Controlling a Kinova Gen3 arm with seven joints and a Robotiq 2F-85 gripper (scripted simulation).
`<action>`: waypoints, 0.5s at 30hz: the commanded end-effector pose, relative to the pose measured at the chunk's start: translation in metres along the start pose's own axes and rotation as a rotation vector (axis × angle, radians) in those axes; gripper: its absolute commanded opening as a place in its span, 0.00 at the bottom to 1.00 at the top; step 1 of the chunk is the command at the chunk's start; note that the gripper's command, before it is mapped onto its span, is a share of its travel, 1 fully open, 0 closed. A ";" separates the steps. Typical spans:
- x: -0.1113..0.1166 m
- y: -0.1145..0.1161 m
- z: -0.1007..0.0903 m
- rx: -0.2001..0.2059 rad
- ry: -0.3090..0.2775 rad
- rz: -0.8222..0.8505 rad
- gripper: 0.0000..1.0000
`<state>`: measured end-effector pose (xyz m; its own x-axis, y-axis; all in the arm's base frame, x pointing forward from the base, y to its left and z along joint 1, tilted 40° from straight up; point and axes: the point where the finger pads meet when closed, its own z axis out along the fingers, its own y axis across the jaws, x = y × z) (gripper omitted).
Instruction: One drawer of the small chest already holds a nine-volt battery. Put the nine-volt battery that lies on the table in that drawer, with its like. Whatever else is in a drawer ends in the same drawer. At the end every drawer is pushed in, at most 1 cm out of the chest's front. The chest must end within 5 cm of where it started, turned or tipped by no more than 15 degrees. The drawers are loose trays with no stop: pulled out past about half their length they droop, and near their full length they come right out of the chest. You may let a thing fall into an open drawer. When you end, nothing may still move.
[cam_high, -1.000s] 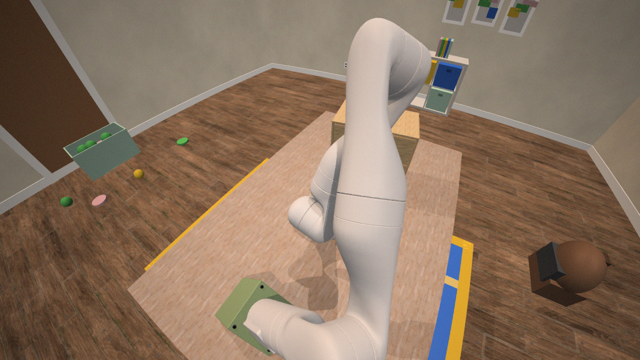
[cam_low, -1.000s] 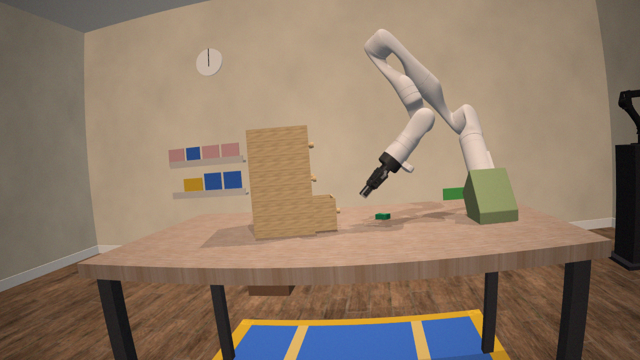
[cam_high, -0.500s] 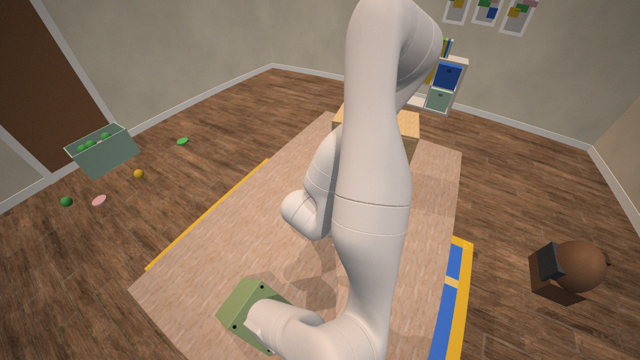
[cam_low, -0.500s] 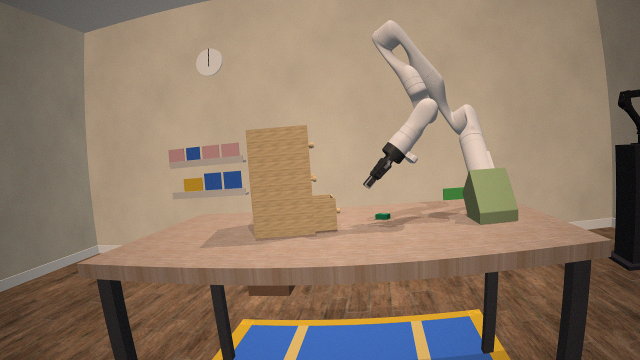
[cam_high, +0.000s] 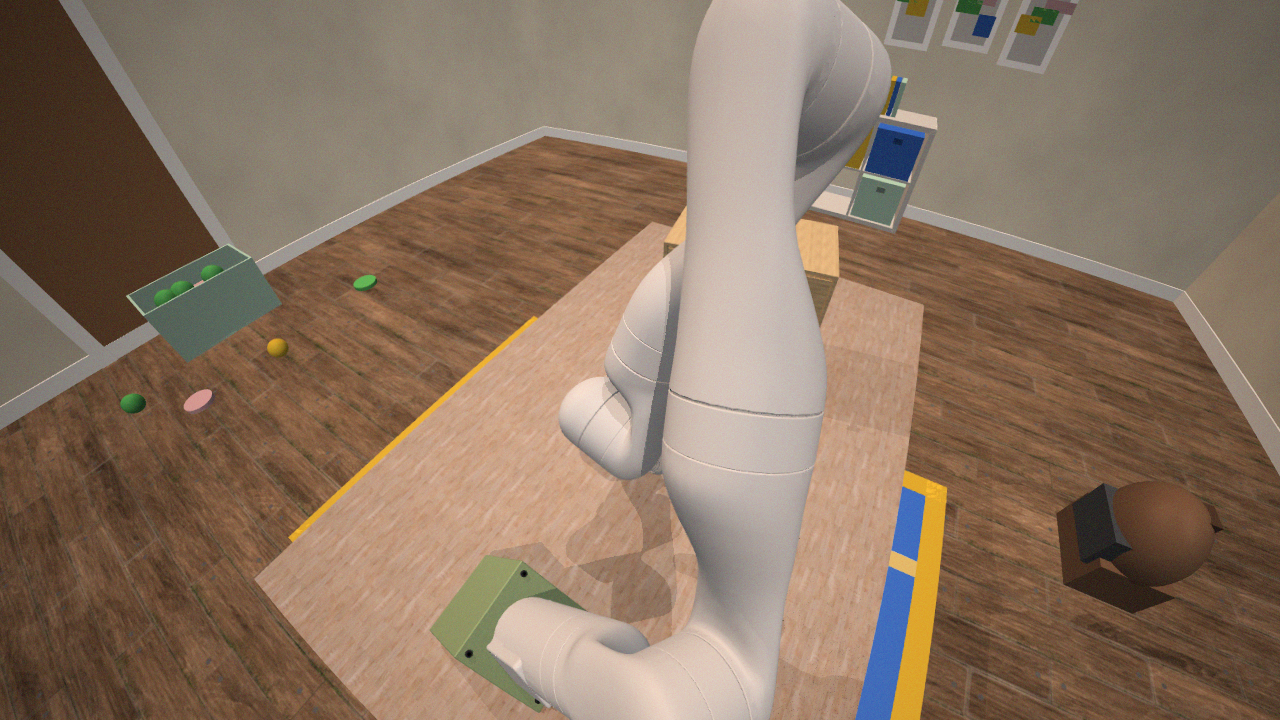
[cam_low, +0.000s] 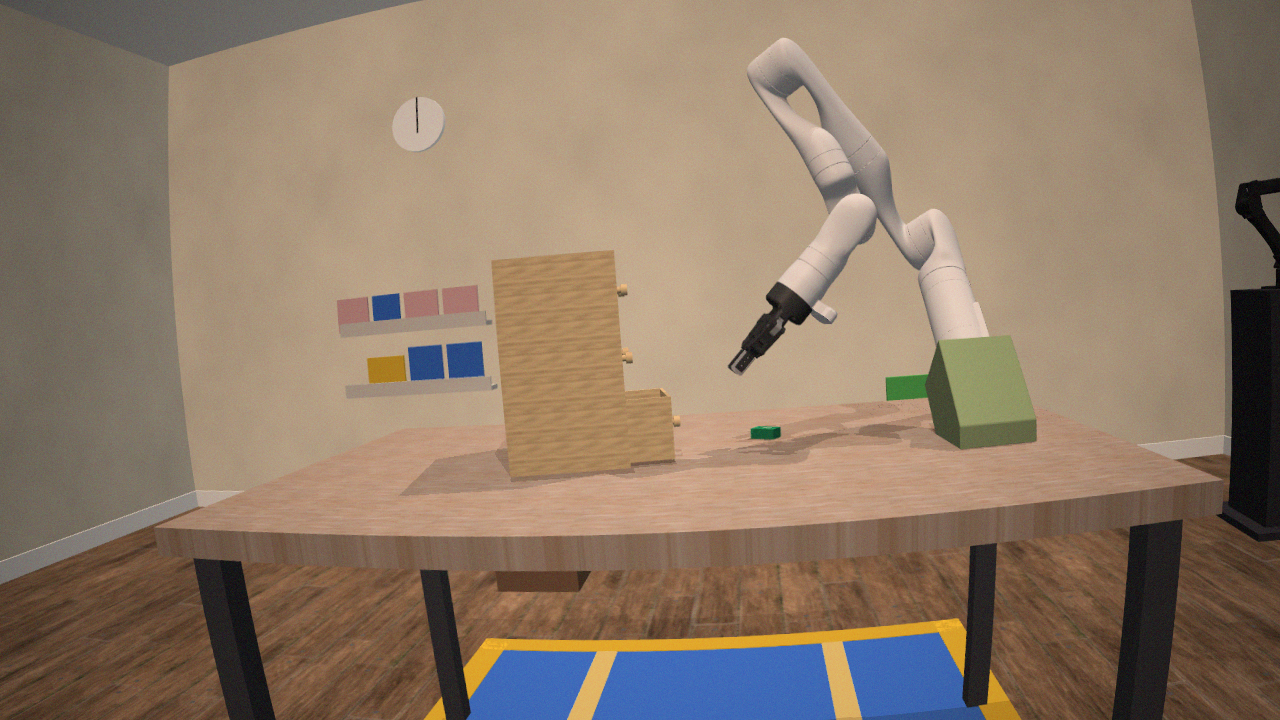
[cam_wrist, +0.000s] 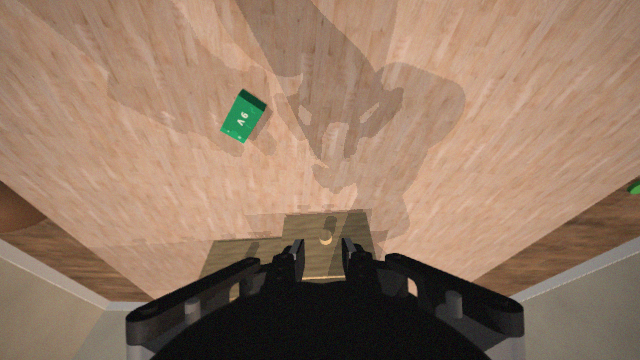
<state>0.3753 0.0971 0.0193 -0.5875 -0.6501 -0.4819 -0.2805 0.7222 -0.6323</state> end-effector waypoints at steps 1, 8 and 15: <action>-0.003 0.001 -0.001 0.000 0.005 -0.009 0.33; -0.002 -0.002 -0.007 0.007 0.042 -0.014 0.33; -0.003 -0.001 -0.014 0.004 0.080 -0.017 0.33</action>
<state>0.3659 0.0952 0.0259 -0.6395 -0.6406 -0.4250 -0.2831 0.7102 -0.6446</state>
